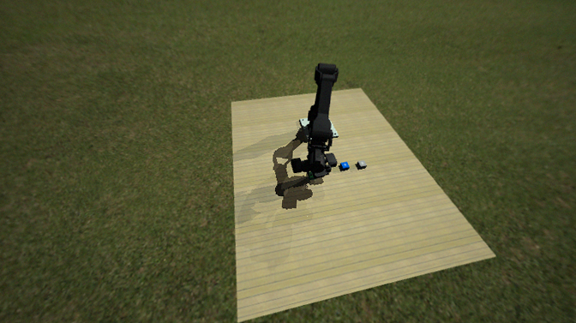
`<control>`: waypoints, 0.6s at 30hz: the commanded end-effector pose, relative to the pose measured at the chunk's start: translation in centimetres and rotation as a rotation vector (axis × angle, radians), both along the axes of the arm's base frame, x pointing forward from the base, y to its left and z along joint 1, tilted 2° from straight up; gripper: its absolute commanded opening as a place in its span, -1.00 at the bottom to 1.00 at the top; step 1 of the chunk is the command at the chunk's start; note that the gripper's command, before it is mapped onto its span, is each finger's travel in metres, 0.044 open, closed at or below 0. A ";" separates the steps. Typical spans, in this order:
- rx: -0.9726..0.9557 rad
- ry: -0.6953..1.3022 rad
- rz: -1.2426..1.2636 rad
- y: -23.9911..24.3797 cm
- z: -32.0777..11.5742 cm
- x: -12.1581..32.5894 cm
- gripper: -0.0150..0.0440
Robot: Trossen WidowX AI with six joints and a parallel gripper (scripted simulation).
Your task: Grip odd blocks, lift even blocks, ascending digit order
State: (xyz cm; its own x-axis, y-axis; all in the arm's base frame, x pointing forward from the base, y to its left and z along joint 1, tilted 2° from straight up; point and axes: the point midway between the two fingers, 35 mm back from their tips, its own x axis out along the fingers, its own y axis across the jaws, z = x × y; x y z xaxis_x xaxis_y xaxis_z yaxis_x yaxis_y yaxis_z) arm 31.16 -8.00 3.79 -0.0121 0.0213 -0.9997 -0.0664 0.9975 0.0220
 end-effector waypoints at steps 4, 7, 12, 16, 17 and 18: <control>0.001 -0.007 0.004 0.0 0.4 0.1 -0.08; 0.001 -0.007 0.004 0.0 0.4 0.1 -0.08; 0.001 -0.007 0.004 0.0 0.4 0.1 -0.08; 0.001 -0.007 0.004 0.0 -0.2 0.1 -0.08; 0.001 -0.007 0.004 0.0 -0.4 0.1 -0.08; 0.001 -0.007 0.004 0.0 -0.5 0.1 -0.08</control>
